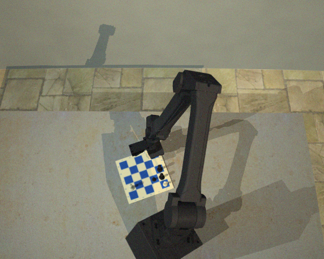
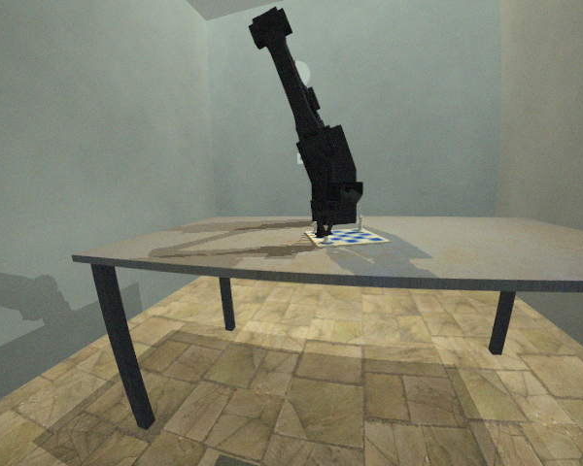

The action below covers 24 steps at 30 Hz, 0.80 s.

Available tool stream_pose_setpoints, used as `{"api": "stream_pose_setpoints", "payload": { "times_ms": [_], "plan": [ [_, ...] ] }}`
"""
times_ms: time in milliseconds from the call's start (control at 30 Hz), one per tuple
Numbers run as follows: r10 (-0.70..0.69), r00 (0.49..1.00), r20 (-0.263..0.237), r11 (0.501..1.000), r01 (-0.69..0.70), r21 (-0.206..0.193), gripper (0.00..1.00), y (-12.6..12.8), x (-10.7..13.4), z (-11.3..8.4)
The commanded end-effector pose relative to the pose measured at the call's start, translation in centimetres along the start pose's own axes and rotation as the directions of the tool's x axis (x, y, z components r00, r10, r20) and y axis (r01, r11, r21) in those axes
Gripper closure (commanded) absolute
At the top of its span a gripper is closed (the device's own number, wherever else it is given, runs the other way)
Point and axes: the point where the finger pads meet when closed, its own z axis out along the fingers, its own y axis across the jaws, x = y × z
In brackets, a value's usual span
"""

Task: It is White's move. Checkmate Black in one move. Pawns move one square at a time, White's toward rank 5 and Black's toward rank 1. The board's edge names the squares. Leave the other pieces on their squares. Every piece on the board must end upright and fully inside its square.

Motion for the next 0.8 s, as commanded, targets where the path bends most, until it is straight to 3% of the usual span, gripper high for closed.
{"api": "stream_pose_setpoints", "payload": {
  "times_ms": [0, 33, 100, 133, 267, 300, 600, 767],
  "plan": [
    [0.001, 1.0, 0.001, 1.0, -0.001, 0.004, 0.84, 0.0, 0.5, 0.5],
    [0.001, 1.0, 0.001, 1.0, -0.001, 0.004, 0.76, 0.0, 0.5, 0.5],
    [0.001, 1.0, 0.001, 1.0, -0.001, 0.004, 0.76, 0.0, 0.5, 0.5],
    [0.001, 1.0, 0.001, 1.0, -0.001, 0.004, 0.68, 0.0, 0.5, 0.5],
    [0.001, 1.0, 0.001, 1.0, -0.001, 0.004, 0.68, 0.0, 0.5, 0.5],
    [0.001, 1.0, 0.001, 1.0, -0.001, 0.004, 0.6, 0.0, 0.5, 0.5],
    [0.001, 1.0, 0.001, 1.0, -0.001, 0.005, 0.6, 0.0, 0.5, 0.5],
    [-0.003, 1.0, -0.001, 1.0, 0.003, 0.015, 0.6, -0.6, 0.5, -1.1]
  ]
}}
